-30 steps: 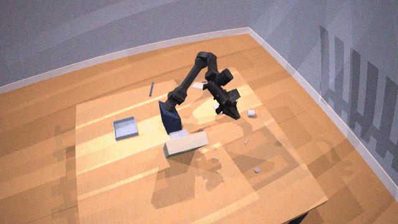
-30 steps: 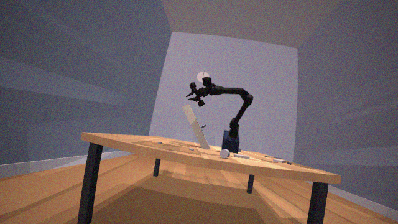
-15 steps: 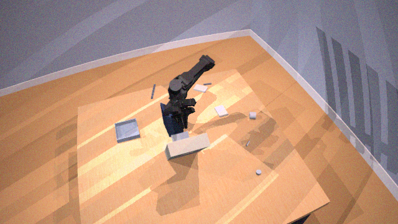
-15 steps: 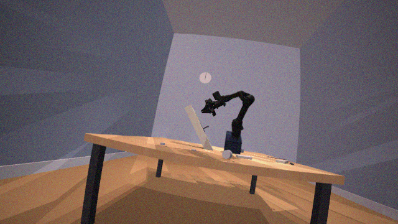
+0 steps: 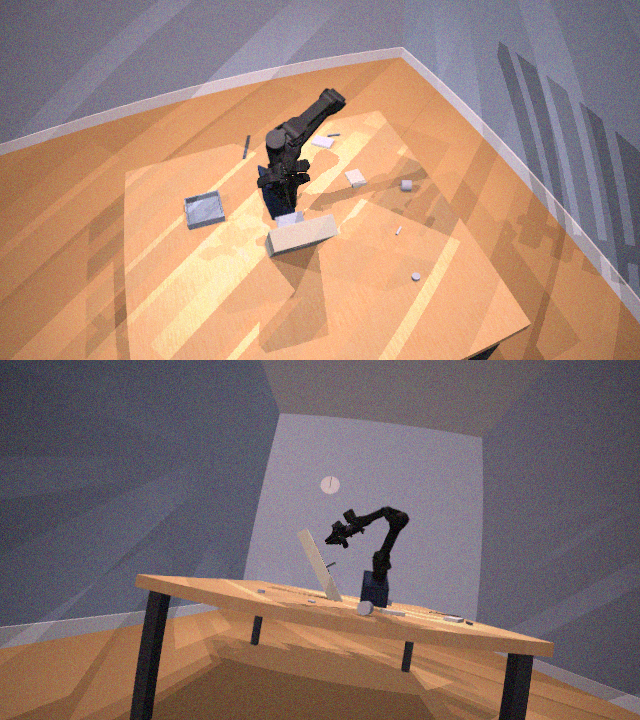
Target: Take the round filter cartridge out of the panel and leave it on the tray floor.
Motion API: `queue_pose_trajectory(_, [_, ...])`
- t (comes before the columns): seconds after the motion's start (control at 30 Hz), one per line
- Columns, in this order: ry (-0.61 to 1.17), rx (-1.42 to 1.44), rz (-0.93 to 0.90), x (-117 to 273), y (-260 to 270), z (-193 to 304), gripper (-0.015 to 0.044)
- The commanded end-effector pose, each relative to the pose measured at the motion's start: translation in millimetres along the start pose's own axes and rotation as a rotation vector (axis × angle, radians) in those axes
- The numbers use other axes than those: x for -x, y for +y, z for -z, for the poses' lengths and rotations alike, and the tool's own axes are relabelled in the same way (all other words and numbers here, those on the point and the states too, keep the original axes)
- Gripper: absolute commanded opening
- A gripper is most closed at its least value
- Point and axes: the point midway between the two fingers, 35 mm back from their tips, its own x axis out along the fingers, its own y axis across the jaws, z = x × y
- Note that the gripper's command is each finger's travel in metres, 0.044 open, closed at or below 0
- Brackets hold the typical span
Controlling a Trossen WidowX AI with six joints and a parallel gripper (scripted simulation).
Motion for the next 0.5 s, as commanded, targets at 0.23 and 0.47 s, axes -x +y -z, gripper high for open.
queue_pose_trajectory(0.23, [0.010, -0.009, -0.003, -18.3, -0.9, 3.5, 0.0105])
queue_pose_trajectory(0.47, [0.009, -0.008, -0.003, -29.7, -0.8, 3.3, 0.0105])
